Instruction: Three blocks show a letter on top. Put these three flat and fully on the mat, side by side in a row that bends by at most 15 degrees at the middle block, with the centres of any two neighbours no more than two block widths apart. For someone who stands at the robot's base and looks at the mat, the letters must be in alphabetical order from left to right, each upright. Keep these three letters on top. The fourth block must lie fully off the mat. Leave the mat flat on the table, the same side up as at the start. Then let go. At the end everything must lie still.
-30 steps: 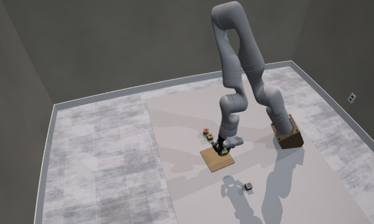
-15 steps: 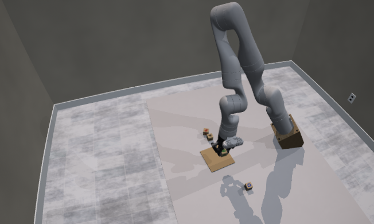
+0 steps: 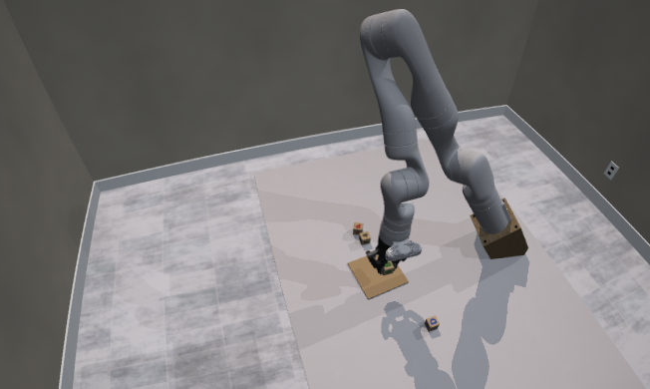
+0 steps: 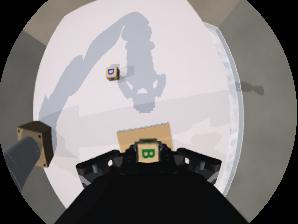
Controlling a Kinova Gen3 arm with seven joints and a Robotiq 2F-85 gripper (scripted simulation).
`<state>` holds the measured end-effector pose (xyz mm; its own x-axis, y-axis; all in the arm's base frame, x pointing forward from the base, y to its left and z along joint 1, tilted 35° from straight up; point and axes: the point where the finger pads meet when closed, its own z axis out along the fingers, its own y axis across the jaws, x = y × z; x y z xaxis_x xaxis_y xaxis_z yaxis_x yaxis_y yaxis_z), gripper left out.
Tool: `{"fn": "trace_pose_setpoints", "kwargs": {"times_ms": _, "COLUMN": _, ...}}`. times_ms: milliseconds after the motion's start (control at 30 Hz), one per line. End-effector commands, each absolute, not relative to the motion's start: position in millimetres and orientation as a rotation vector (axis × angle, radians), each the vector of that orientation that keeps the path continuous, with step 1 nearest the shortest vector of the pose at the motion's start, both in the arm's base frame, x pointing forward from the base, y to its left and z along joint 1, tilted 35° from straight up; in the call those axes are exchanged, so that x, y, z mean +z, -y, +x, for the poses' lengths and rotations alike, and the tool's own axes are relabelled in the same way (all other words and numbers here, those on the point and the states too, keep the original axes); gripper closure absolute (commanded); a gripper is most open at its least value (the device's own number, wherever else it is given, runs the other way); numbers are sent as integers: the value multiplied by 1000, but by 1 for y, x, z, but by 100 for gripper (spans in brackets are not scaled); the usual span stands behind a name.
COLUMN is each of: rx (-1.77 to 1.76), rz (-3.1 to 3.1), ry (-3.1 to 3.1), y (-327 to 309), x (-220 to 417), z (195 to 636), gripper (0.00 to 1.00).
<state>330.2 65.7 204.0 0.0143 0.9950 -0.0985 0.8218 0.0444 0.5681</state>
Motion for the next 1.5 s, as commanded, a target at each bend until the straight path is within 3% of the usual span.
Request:
{"fn": "trace_pose_setpoints", "kwargs": {"times_ms": 0, "rx": 468, "rz": 1827, "ry": -1858, "y": -64, "x": 198, "z": 331, "gripper": 74}}
{"fn": "trace_pose_setpoints", "kwargs": {"times_ms": 1467, "rx": 468, "rz": 1827, "ry": -1858, "y": -58, "x": 149, "z": 365, "gripper": 74}}
